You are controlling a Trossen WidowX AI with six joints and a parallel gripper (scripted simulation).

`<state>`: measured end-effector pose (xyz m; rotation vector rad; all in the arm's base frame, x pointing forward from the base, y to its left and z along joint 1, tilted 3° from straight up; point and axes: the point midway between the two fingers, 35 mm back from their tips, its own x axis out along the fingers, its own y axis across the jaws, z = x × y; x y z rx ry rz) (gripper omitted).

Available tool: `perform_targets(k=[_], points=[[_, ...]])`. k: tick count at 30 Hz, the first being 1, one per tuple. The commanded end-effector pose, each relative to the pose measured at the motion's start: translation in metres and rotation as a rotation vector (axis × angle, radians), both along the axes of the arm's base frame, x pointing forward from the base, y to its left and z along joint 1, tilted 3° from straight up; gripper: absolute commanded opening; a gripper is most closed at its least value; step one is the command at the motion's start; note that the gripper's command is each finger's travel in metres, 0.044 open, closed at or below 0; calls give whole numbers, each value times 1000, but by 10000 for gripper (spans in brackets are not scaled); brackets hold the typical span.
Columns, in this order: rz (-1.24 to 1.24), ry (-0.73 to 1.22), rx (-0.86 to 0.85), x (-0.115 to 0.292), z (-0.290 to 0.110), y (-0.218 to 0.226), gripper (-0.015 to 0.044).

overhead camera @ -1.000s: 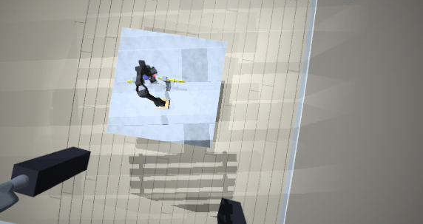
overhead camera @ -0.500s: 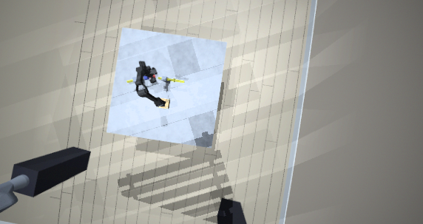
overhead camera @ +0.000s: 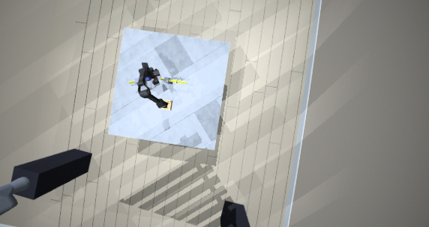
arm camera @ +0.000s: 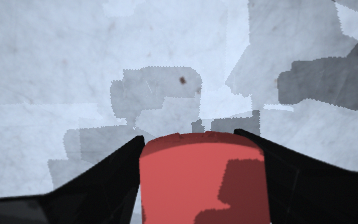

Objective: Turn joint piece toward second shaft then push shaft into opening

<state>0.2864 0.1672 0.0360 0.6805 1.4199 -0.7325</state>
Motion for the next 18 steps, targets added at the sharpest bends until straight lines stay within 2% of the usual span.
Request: perform_targets(k=[1,2,18], points=[[-6,0,0,0,-1,0,204],[-6,0,0,0,-1,0,182],[-6,0,0,0,-1,0,182]])
